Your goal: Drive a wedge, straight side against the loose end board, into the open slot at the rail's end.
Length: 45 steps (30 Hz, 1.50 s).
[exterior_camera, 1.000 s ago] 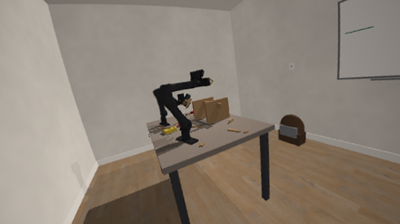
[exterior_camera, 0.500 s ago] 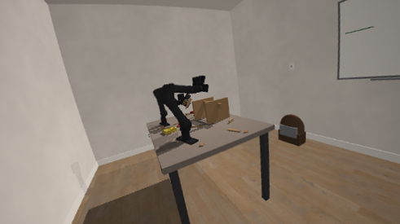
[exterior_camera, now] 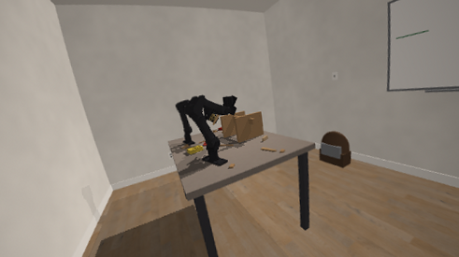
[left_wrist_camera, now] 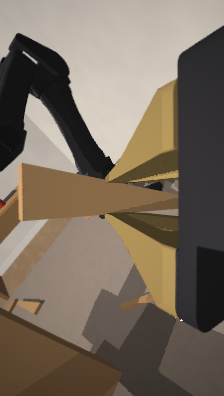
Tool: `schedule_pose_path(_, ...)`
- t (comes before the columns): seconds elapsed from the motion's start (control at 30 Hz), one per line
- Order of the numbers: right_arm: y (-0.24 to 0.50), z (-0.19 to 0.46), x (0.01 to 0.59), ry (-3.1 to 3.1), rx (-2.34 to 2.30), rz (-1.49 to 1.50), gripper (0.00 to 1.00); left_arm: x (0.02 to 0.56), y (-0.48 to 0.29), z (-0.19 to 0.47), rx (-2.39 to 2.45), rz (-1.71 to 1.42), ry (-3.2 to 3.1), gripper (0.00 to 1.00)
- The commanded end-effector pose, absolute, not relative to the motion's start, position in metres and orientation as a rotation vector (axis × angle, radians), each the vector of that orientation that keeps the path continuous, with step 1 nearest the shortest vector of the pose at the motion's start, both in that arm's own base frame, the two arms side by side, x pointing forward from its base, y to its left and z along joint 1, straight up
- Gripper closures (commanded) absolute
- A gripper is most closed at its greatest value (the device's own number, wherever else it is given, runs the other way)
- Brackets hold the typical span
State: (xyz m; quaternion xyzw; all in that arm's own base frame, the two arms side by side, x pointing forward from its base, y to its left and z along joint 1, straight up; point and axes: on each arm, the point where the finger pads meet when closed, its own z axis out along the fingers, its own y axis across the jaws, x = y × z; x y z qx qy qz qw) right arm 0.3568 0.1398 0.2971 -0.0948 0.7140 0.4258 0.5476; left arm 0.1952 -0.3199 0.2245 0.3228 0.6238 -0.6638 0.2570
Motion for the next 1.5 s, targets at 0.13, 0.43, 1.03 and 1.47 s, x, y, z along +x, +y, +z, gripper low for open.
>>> schedule_pose_path(0.13, 0.177, 0.280, 0.317, 1.679, -0.354, 1.351, 0.58, 0.197, -0.321, 0.247, 0.913, -1.779, 1.609, 0.98)
schedule_pose_path(0.43, 0.192, 0.256, 0.281, 1.736, -0.434, 1.561, 0.58, 0.197, -0.321, 0.247, 0.913, -1.779, 1.609, 0.98)
schedule_pose_path(1.03, 0.193, 0.267, 0.297, 1.696, -0.424, 1.491, 0.58, 0.197, -0.321, 0.247, 0.913, -1.779, 1.609, 0.98)
schedule_pose_path(1.47, 0.205, 0.268, 0.300, 1.695, -0.424, 1.491, 0.58, 0.197, -0.321, 0.247, 0.913, -1.779, 1.609, 0.98)
